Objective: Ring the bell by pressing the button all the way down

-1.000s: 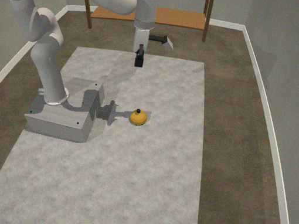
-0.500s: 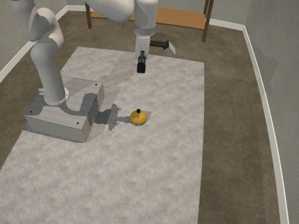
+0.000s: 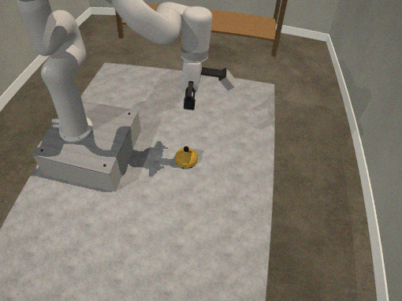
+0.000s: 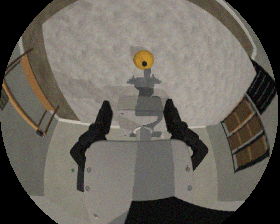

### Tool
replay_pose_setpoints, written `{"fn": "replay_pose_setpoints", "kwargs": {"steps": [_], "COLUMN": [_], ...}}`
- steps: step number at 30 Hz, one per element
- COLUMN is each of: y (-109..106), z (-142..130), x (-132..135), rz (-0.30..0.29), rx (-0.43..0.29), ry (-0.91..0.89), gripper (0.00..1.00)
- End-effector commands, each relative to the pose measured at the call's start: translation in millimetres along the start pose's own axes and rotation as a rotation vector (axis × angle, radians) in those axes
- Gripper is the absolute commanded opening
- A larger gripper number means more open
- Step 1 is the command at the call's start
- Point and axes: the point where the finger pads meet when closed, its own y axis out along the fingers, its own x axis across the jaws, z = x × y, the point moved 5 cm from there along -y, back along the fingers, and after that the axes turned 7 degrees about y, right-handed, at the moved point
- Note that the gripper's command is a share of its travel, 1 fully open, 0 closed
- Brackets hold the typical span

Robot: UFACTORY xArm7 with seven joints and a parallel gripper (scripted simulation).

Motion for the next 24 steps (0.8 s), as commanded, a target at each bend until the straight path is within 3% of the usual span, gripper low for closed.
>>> {"fn": "replay_pose_setpoints", "kwargs": {"steps": [1,6,8,20,22,24], "y": [1,1,31,31,56,56], "z": [5,5,7,7,7,7], "x": [0,0,4,4,9,9], "rz": [0.001,0.001,0.001,0.001,0.002,0.002], "rx": [0.015,0.015,0.022,0.022,0.029,0.029], "ry": [0.005,0.005,0.048,0.048,0.085,0.085], "gripper": [1.00,1.00,1.00,1.00,1.00,1.00]}}
